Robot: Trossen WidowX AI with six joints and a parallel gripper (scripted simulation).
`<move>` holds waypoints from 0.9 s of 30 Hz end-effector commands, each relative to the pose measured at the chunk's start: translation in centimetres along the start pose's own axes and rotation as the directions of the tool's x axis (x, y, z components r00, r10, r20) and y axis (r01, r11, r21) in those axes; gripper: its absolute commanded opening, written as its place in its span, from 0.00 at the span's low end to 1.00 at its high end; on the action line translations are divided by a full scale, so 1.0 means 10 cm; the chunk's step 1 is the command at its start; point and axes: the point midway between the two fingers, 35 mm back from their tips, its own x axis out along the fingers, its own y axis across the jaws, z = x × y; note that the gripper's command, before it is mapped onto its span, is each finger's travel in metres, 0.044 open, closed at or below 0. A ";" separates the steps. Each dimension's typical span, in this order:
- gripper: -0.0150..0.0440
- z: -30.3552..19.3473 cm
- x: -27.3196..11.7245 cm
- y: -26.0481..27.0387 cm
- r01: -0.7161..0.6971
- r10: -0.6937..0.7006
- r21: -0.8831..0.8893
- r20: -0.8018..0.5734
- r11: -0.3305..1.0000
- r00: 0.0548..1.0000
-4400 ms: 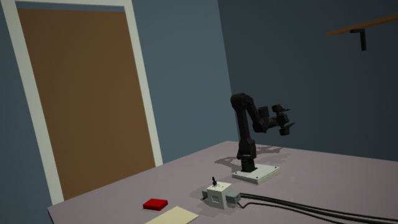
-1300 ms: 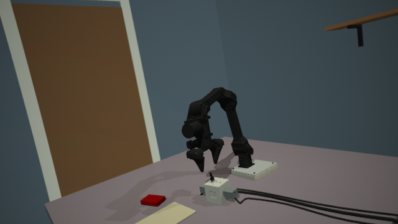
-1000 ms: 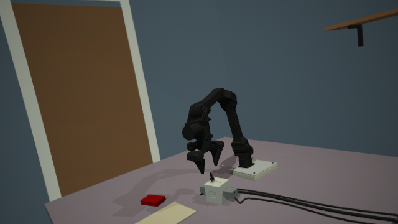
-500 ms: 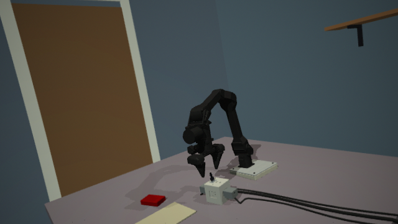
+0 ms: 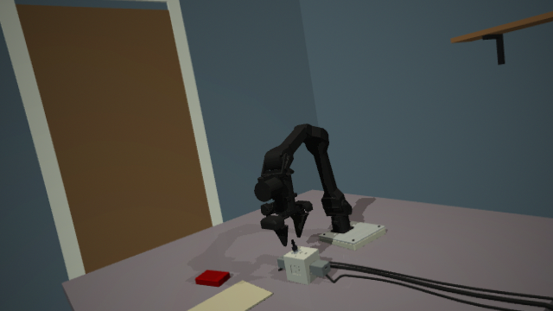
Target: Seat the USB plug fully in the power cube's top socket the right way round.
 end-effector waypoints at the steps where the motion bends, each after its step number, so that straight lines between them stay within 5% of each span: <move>1: 0.64 0.00 0.00 0.00 -0.001 0.001 0.000 0.000 1.000 1.000; 10: 0.25 0.00 0.00 0.00 -0.001 0.001 0.000 0.000 1.000 1.000; 27: 0.25 0.00 0.00 0.00 -0.001 0.001 0.000 0.000 1.000 1.000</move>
